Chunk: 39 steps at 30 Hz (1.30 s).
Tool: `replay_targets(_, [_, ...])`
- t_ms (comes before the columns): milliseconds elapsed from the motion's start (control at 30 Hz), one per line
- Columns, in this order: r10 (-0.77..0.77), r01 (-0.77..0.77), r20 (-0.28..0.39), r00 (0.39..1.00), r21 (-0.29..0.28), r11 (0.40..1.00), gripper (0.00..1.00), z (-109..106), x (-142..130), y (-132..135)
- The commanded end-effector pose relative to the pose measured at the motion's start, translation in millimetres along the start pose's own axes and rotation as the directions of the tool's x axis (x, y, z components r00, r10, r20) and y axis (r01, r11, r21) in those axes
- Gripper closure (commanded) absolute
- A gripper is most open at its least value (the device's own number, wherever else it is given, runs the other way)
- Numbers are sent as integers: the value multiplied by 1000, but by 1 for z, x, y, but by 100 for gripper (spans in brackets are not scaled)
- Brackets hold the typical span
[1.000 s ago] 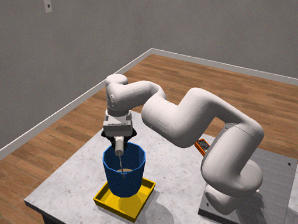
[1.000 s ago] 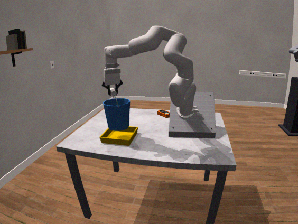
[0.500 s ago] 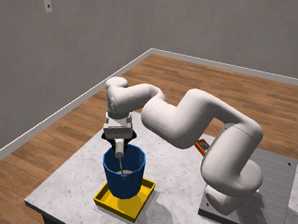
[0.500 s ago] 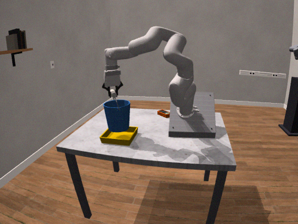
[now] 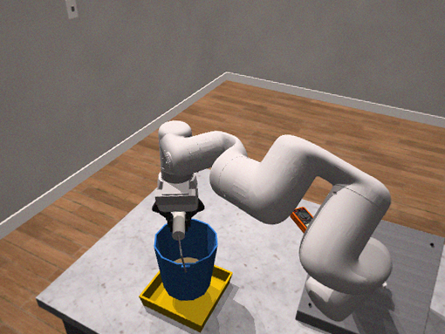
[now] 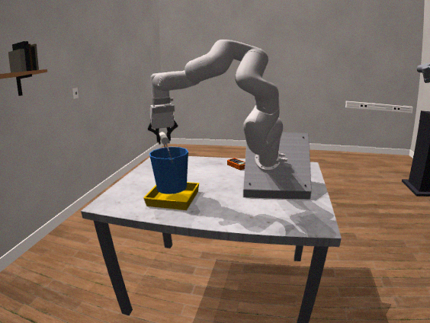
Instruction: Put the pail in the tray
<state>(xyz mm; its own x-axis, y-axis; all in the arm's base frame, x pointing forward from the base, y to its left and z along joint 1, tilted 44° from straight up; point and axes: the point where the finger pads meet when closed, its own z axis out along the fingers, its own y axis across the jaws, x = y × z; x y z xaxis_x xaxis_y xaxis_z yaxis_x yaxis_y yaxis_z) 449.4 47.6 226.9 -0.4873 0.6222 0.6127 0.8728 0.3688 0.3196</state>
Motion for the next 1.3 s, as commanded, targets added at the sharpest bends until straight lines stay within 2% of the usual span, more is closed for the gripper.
replay_targets(0, [1,-1,4,1000,-4,1000,100,3,-1,1])
replay_targets(1267, [1,-1,4,1000,-4,1000,100,42,-1,0])
